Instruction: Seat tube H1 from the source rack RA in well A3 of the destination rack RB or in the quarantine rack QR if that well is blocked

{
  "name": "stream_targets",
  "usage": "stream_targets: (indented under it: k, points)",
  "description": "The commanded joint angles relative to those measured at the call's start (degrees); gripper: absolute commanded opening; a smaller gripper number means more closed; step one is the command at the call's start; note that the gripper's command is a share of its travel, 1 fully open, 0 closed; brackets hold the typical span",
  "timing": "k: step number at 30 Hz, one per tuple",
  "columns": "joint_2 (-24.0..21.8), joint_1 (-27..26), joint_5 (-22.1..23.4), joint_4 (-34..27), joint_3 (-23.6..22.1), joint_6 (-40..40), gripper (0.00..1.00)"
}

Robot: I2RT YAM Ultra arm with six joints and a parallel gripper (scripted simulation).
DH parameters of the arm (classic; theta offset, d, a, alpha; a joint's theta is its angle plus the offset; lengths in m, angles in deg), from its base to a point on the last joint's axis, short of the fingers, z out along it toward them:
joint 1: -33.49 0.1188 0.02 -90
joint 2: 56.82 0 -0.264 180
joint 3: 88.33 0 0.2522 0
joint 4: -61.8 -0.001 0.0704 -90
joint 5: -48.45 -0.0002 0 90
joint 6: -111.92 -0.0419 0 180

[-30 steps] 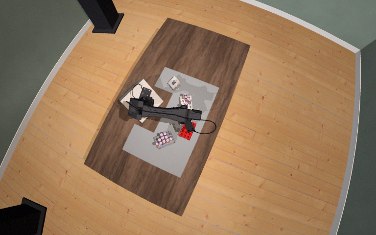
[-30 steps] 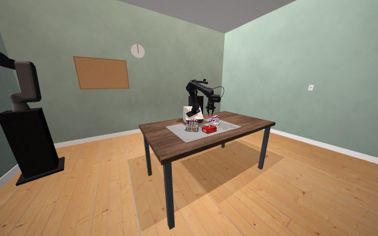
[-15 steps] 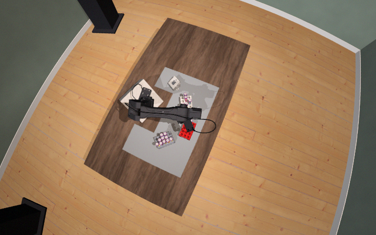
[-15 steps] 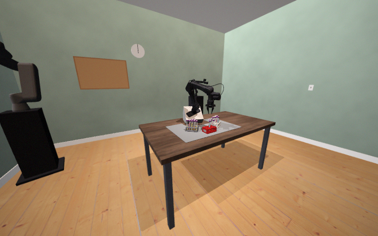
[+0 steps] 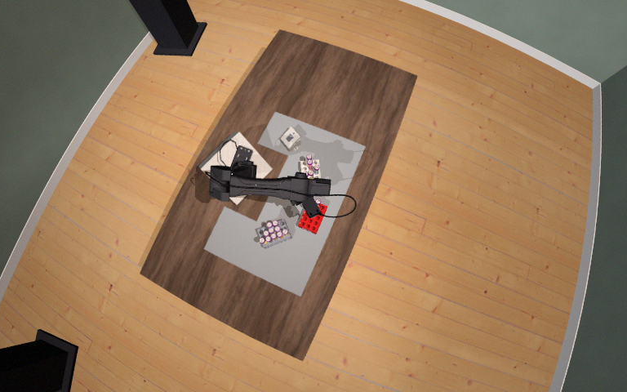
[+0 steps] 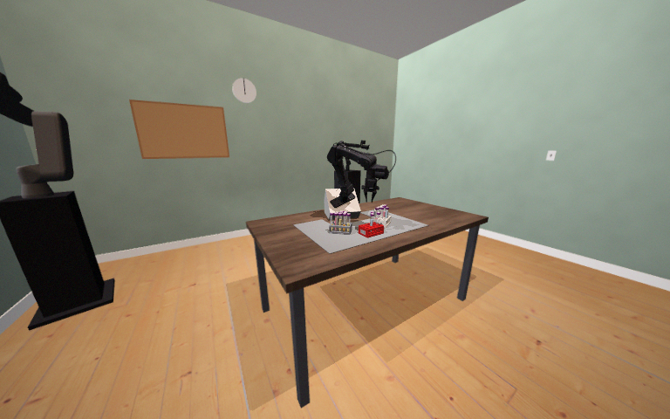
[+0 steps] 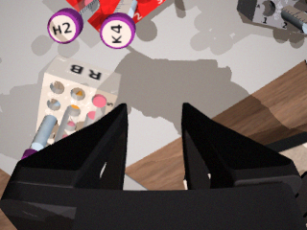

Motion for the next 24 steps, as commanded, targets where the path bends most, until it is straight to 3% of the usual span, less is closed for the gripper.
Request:
stream_targets:
  k: [1, 5, 7, 8, 19, 24]
  points:
    - [-6.3, -0.7, -0.3, -1.3, -3.5, 8.2, 0.3]
    - [-9.3, -0.6, -0.9, -0.7, -5.4, 15.6, 0.3]
    - [-9.3, -0.6, -0.9, -0.7, -5.4, 15.6, 0.3]
    - [-9.9, -0.7, -0.7, -0.5, -3.4, 18.1, 0.3]
    - [-9.5, 0.2, -1.5, -0.7, -3.3, 37.9, 0.3]
    - [-9.7, -0.6, -0.7, -0.4, -3.3, 40.2, 0.3]
